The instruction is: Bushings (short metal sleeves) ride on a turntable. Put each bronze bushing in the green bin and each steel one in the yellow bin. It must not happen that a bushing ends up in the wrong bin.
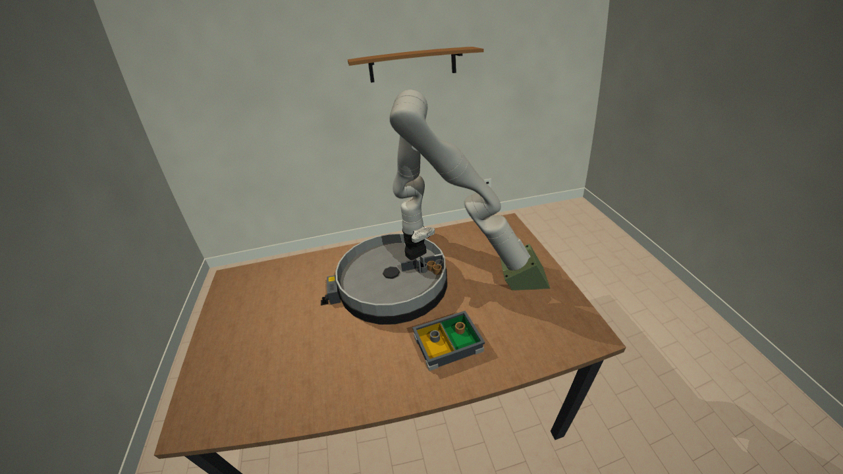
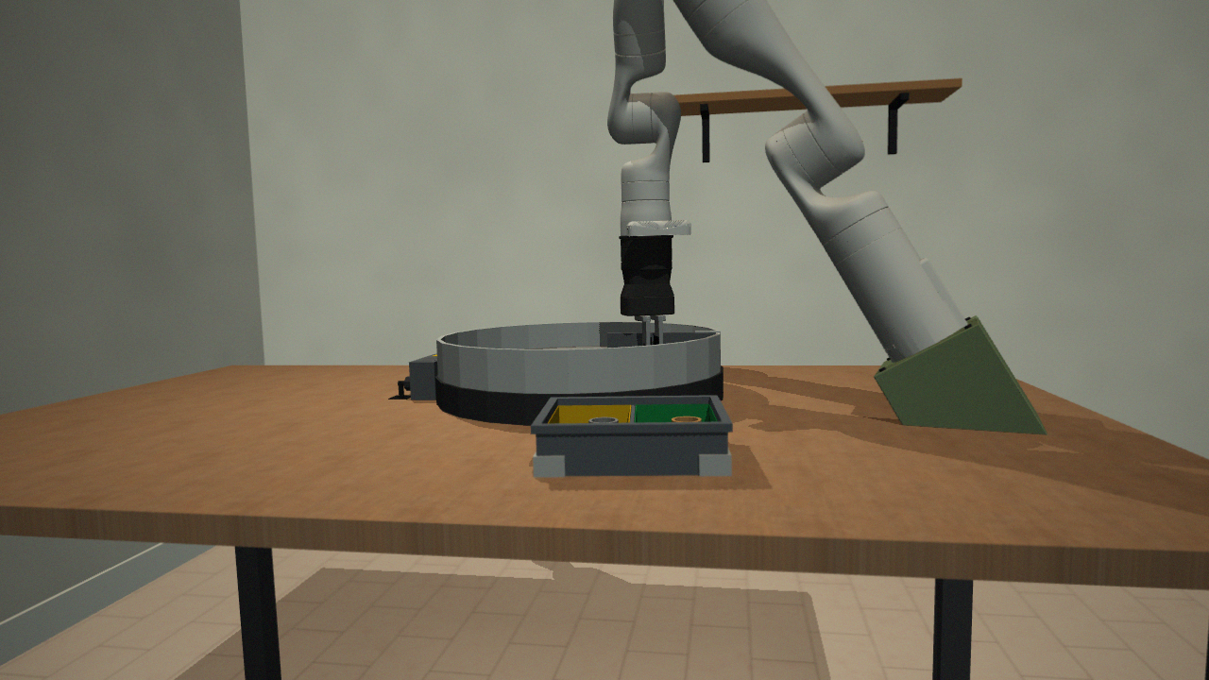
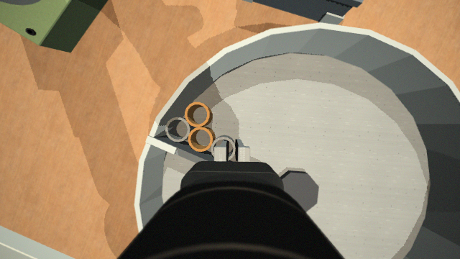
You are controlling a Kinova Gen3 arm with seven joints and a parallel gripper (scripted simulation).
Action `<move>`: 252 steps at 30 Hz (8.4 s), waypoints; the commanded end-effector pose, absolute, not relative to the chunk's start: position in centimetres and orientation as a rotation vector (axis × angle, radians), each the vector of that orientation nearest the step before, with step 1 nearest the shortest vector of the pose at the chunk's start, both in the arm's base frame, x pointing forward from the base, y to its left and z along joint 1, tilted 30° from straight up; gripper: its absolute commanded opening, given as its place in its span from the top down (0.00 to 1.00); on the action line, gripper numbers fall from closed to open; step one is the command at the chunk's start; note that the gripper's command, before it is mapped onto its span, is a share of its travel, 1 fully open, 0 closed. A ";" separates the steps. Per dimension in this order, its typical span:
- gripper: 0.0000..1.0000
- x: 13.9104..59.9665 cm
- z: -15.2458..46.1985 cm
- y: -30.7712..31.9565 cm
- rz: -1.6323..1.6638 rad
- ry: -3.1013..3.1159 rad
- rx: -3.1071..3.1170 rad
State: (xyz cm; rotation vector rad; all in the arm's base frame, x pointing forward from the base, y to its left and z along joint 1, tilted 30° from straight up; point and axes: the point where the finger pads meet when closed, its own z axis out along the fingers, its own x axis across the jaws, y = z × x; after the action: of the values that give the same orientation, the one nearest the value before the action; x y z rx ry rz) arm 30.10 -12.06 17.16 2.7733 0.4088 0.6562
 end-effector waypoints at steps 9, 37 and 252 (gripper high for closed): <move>1.00 30.1 17.2 -12.1 0.657 0.409 2.773; 1.00 29.9 17.5 -12.0 0.657 0.406 2.774; 1.00 34.8 17.5 24.5 0.697 0.165 2.833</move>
State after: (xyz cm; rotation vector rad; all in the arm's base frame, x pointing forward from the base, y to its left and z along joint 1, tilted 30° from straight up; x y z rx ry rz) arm 34.64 24.73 17.80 2.8378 0.1712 0.6997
